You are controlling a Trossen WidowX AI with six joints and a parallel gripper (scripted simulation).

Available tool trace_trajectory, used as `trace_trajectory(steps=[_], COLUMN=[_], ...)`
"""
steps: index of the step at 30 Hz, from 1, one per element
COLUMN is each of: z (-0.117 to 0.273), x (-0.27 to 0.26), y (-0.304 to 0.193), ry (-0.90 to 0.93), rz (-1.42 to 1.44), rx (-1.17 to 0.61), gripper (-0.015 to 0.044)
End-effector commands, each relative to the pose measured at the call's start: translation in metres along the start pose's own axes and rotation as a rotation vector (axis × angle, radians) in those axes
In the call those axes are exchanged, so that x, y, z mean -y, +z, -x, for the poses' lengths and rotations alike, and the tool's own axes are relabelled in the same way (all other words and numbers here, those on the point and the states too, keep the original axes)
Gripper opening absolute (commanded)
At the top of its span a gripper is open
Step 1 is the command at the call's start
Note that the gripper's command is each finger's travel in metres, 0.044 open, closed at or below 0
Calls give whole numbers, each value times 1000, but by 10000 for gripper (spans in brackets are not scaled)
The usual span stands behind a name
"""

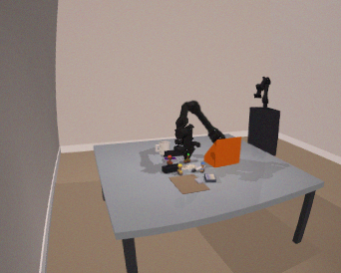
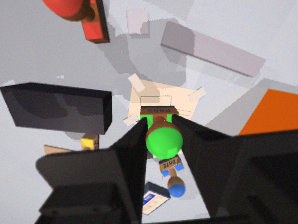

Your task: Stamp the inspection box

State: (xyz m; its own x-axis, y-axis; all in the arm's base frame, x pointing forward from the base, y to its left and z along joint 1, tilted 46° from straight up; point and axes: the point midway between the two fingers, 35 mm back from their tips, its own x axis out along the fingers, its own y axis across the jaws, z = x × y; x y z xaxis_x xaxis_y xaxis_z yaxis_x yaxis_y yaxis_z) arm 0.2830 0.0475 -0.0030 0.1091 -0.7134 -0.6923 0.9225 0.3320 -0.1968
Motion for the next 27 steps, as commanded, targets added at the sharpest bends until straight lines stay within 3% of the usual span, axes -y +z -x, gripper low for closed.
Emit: trace_trajectory(steps=[1, 21, 27], z=[6, 37, 40], x=[-1, 1, 14], y=[0, 1, 24], ry=[2, 1, 2], rz=[-5, -5, -4], rx=[-5, -5, -9], gripper=[0, 0, 0])
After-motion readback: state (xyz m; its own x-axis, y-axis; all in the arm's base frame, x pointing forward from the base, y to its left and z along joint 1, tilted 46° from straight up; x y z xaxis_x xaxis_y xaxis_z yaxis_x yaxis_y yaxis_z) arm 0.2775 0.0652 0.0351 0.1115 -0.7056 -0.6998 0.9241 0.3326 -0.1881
